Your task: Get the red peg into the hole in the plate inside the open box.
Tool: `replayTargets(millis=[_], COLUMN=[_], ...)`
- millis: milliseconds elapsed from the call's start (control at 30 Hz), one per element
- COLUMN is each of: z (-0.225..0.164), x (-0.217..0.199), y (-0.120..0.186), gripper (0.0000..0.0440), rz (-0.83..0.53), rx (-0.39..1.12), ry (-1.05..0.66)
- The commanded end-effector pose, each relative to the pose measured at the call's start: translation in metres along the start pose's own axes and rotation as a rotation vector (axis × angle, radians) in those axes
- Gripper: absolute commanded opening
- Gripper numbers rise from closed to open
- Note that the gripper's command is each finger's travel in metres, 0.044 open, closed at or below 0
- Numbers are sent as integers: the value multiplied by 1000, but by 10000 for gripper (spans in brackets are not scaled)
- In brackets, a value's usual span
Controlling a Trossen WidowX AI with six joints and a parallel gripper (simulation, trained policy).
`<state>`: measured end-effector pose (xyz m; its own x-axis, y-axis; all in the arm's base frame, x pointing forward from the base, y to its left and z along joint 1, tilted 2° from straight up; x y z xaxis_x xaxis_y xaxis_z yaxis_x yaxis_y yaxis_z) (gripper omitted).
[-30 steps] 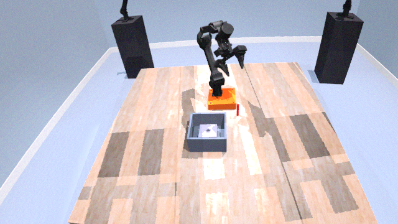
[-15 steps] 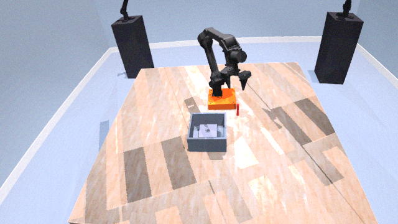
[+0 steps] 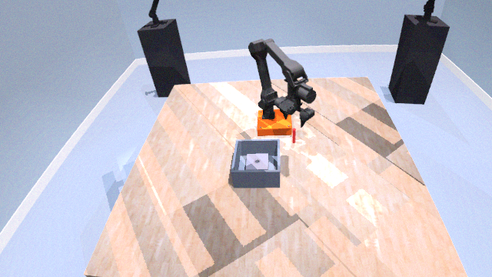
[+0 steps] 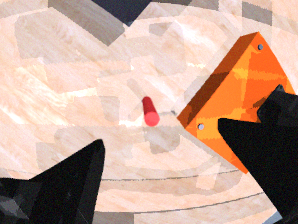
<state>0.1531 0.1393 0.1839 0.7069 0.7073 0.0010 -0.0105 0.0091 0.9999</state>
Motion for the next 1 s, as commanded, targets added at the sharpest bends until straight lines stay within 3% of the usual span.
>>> replayTargets(millis=[0, 500, 967], z=[-2, -5, -4], x=[3, 13, 14], y=[-14, -79, -106], gripper=[440, 426, 70], rz=[-19, -17, -94], rx=[-1, -31, -18], ry=[-4, 9, 0])
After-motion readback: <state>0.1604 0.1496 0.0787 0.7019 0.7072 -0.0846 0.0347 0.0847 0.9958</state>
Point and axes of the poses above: the point midway between the two fingers, 35 mm back from their tips, its own y axis back along the fingers, its own x axis across the jaws, z = x × y, the point moved 8 cm from there along y, back along the fingers, and after that the axes turned 7 degrees about -y, right-handed, at the moved point
